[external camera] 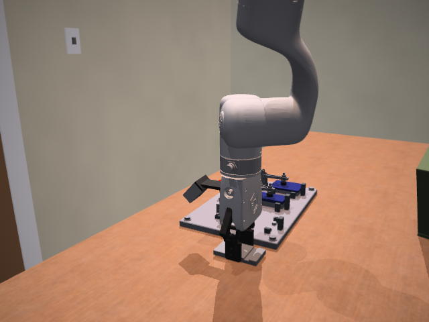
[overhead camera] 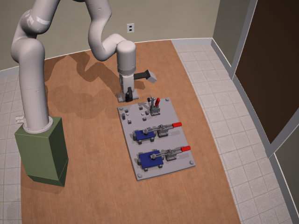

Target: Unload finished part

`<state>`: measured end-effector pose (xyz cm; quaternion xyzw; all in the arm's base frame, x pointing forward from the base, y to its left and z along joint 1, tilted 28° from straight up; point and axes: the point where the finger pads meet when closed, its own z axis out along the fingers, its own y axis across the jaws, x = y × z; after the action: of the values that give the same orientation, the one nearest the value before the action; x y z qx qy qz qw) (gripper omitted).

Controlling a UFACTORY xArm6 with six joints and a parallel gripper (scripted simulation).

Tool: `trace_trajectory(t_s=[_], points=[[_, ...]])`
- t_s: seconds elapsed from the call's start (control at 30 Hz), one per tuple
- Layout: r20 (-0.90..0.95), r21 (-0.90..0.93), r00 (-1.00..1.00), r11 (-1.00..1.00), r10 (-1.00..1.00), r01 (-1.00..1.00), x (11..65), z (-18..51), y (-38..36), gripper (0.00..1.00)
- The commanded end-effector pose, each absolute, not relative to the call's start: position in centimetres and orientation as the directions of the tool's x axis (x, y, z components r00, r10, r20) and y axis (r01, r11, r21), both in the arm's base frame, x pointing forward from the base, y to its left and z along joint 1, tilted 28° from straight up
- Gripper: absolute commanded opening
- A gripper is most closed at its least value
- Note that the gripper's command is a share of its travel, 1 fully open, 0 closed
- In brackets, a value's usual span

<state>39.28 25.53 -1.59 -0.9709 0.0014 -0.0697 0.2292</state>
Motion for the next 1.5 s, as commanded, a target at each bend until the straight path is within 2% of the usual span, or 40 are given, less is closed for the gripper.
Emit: trace_trajectory(t_s=[0.0, 0.93, 0.97, 1.47], points=[[0.137, -0.446, 0.99, -0.895, -0.036, 0.03, 39.4, -1.59, 25.59, 0.0], [0.137, -0.446, 0.99, -0.895, -0.036, 0.03, 39.43, -1.84, 25.72, 0.0], [0.137, -0.446, 0.99, -0.895, -0.036, 0.03, 39.43, -1.84, 25.72, 0.81], [0.137, -0.446, 0.99, -0.895, -0.036, 0.03, 39.43, -1.85, 25.72, 0.81]])
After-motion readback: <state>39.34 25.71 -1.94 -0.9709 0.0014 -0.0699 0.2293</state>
